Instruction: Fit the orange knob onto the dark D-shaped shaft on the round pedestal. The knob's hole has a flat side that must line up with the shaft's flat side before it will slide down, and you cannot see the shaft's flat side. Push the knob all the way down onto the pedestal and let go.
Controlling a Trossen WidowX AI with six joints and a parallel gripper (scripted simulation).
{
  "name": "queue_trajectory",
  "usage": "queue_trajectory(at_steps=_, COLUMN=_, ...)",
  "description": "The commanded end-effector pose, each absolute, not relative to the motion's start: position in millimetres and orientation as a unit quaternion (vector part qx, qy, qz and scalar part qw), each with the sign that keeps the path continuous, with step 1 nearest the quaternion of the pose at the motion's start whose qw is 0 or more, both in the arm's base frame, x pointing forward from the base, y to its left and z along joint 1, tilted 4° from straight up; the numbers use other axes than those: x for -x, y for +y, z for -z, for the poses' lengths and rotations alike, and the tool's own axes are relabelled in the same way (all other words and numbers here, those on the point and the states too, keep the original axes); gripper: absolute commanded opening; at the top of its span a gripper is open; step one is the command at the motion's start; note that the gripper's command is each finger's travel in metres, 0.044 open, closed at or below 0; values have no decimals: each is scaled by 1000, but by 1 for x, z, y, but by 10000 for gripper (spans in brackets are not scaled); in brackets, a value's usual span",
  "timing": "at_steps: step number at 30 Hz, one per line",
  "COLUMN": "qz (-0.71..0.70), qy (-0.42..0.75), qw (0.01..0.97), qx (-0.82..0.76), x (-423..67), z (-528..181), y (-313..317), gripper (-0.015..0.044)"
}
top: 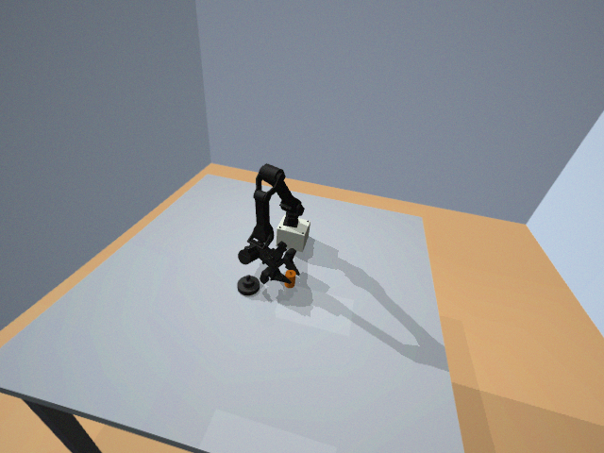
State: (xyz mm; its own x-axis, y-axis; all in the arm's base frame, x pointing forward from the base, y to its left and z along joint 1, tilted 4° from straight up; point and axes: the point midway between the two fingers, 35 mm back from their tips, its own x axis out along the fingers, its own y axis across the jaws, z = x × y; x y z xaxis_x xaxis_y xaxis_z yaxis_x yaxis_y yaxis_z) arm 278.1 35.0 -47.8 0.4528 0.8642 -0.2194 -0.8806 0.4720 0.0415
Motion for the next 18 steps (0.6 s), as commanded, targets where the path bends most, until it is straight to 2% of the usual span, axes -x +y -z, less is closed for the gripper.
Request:
queue_trajectory(at_steps=1, qz=-512, qy=106, qw=852, qx=38, x=-278, z=48, y=35, gripper=260)
queue_trajectory(at_steps=9, qz=-512, qy=106, qw=852, qx=38, x=-278, z=48, y=35, gripper=260)
queue_trajectory(at_steps=16, qz=-512, qy=106, qw=852, qx=38, x=-278, z=48, y=35, gripper=440)
queue_trajectory(at_steps=18, qz=-512, qy=106, qw=852, qx=38, x=-278, z=48, y=35, gripper=440)
